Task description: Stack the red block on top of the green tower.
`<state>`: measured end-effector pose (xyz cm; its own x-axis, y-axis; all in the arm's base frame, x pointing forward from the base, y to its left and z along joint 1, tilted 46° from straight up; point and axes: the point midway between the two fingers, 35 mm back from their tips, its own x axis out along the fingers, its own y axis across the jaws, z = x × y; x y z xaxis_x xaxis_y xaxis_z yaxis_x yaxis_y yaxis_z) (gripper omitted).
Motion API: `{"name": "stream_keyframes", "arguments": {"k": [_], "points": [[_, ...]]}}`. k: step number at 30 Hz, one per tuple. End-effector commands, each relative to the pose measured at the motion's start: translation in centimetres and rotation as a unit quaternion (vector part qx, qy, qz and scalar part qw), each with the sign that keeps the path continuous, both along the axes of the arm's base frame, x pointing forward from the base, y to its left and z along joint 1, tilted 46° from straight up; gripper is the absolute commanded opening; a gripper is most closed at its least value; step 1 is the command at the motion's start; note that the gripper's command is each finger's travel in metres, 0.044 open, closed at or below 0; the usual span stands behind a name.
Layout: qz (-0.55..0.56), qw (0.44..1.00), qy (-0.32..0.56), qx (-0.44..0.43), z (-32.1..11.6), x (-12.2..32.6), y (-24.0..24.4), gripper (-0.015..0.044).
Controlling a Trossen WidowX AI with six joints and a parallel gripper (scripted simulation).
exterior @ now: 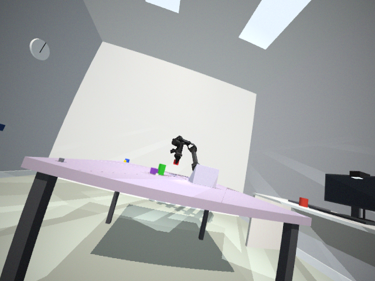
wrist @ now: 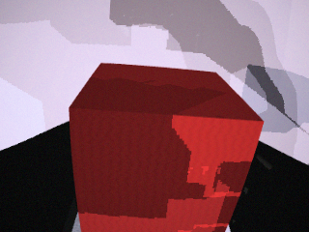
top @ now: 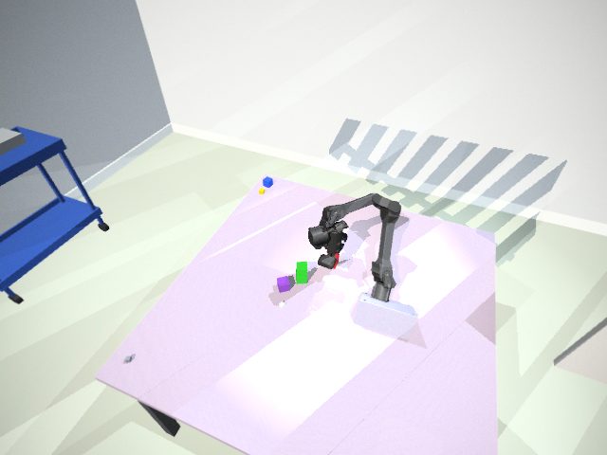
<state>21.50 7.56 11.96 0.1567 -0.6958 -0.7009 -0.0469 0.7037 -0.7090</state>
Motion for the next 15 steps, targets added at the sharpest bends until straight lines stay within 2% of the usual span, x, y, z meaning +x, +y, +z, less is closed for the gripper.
{"name": "stream_keyframes", "arguments": {"k": [1,15], "points": [[-0.002,1.0,-0.002,0.004,0.2,0.0,0.3,0.0],[-0.002,1.0,-0.003,0.006,-0.3,5.1,3.0,0.0]]}}
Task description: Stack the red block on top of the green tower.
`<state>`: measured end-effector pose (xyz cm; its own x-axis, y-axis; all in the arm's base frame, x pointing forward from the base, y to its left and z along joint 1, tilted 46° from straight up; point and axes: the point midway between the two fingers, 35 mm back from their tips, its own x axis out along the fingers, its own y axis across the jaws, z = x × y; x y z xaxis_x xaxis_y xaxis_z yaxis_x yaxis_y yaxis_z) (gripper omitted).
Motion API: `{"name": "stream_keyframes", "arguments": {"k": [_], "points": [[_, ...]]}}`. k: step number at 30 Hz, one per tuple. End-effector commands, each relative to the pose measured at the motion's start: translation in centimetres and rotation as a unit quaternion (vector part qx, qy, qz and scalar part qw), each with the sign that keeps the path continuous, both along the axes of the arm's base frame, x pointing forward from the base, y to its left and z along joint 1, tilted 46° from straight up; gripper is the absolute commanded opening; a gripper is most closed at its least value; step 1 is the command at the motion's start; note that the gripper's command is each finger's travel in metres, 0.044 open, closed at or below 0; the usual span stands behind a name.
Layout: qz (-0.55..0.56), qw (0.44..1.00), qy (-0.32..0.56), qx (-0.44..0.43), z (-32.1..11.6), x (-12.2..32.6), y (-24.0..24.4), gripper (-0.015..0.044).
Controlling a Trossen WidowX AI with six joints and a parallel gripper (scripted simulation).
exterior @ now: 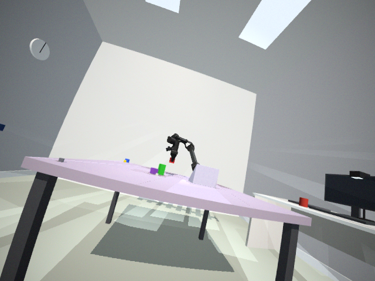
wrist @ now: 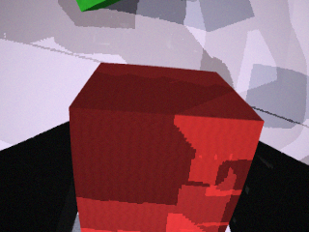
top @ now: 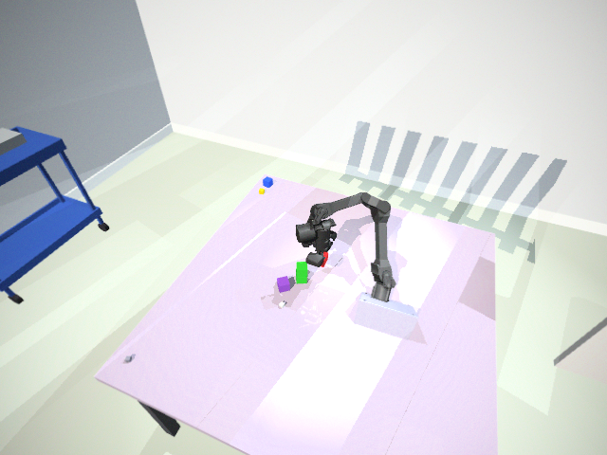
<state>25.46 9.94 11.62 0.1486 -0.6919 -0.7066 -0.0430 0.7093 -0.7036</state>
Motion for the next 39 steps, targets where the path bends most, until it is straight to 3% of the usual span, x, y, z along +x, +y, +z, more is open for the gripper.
{"name": "stream_keyframes", "arguments": {"k": [1,16,39], "points": [[0.003,1.0,-0.005,0.002,-0.1,1.5,0.8,0.0],[0.002,1.0,-0.007,0.002,-1.7,6.9,2.8,0.0],[0.002,1.0,-0.007,0.002,-3.6,7.4,1.0,0.0]]}}
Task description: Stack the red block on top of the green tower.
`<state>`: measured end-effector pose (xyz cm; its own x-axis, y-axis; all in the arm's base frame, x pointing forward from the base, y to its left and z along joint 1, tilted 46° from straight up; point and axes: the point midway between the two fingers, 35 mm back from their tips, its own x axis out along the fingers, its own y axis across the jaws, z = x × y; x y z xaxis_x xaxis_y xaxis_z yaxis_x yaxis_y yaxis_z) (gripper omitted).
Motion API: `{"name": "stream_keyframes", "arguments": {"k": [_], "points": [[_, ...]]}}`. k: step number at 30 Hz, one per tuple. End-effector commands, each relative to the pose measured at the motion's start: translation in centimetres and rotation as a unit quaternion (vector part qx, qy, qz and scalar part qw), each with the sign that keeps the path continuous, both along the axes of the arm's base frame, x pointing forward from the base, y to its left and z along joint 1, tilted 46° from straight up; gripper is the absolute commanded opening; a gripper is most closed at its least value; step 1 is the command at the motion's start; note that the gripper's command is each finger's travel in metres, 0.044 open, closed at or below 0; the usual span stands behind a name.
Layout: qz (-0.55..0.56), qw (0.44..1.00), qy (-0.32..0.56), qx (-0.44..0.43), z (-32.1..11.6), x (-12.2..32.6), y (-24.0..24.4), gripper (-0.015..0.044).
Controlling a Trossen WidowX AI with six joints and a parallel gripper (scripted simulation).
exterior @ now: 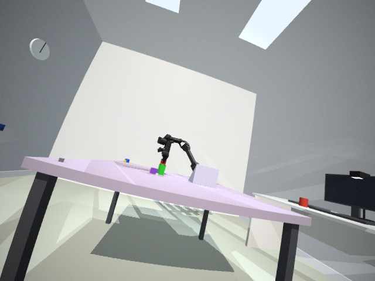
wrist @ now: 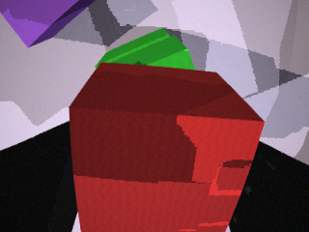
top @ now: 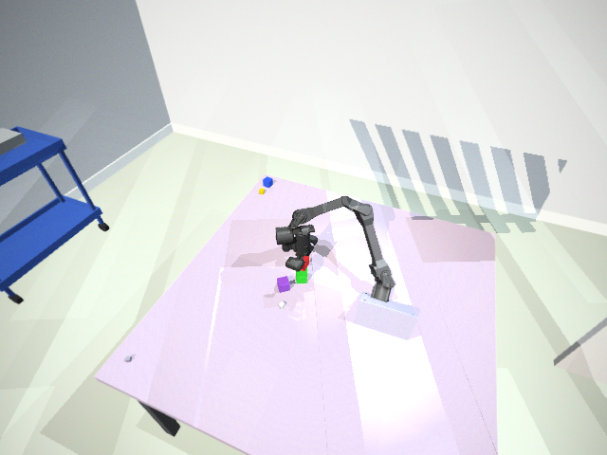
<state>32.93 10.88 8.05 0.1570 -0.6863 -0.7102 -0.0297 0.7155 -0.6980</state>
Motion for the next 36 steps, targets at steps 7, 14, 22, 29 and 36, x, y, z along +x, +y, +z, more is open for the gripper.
{"name": "stream_keyframes", "arguments": {"k": [7,14,22,29,36], "points": [[0.004,1.0,0.0,-0.002,-0.04,-0.04,0.0,0.0],[0.002,1.0,0.003,-0.003,0.01,-0.12,-0.02,0.0026],[0.002,1.0,0.003,-0.003,0.01,-0.12,-0.02,0.0236],[0.002,1.0,0.003,-0.003,0.01,-0.12,-0.02,0.042],[0.002,1.0,0.003,-0.003,0.01,-0.12,-0.02,0.044]]}}
